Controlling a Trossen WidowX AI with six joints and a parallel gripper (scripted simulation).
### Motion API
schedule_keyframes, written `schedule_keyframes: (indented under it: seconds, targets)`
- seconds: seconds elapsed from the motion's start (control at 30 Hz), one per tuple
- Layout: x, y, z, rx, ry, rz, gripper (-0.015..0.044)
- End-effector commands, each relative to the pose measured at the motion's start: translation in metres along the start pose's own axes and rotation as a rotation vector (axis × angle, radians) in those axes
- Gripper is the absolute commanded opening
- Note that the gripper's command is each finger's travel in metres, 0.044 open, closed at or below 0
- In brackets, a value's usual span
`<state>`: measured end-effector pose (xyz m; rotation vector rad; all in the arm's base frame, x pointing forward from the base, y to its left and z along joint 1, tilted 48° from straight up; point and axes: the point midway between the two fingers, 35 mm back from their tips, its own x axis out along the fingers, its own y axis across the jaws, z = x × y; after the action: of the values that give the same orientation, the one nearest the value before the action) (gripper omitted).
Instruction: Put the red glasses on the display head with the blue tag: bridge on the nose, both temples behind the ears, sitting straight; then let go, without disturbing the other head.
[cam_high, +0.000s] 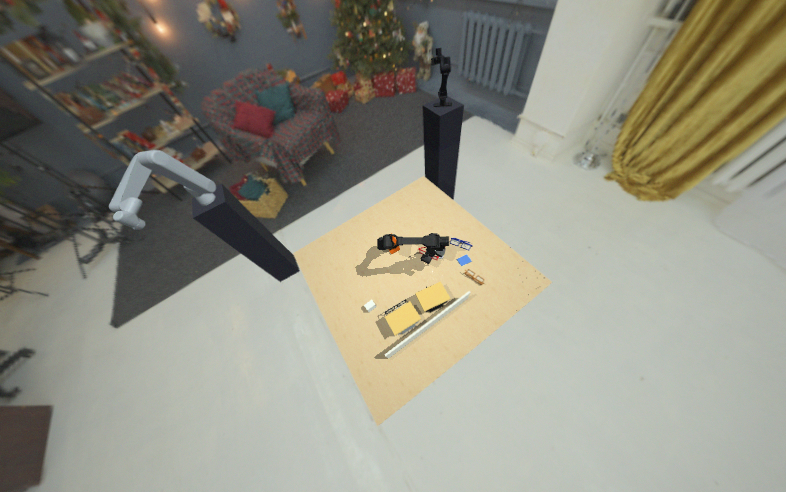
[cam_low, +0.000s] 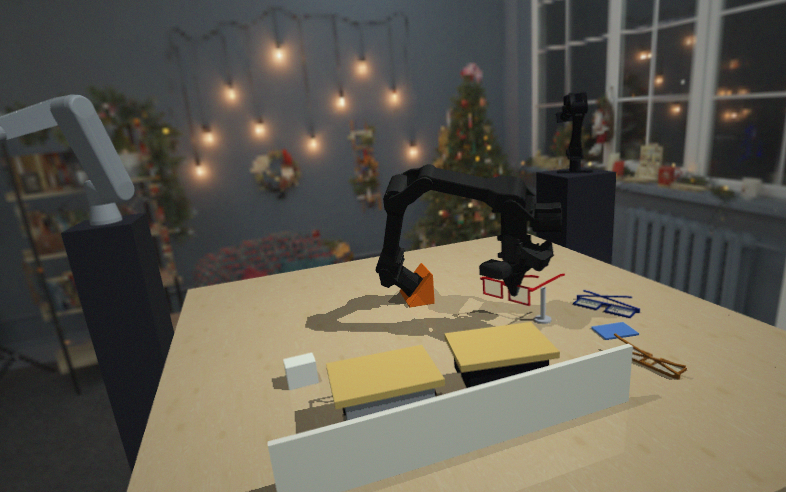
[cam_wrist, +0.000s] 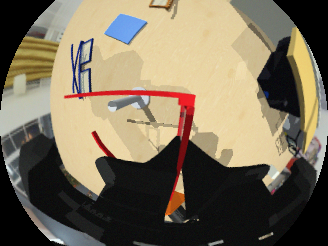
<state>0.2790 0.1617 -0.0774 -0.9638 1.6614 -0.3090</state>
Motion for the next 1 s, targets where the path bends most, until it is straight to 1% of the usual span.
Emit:
schedule_keyframes:
  seconds: [0.0,0.17,0.37,0.97]
  targets:
    - [-0.018,0.002,0.002,0.003,0.002,0.005,0.0000]
    - [-0.036,0.002,0.002,0.003,0.002,0.005,0.0000]
    - [-0.038,0.003,0.002,-0.039,0.002,0.005,0.0000]
    - [-0.040,0.025,0.003,-0.676,-0.002,0.008,0.0000]
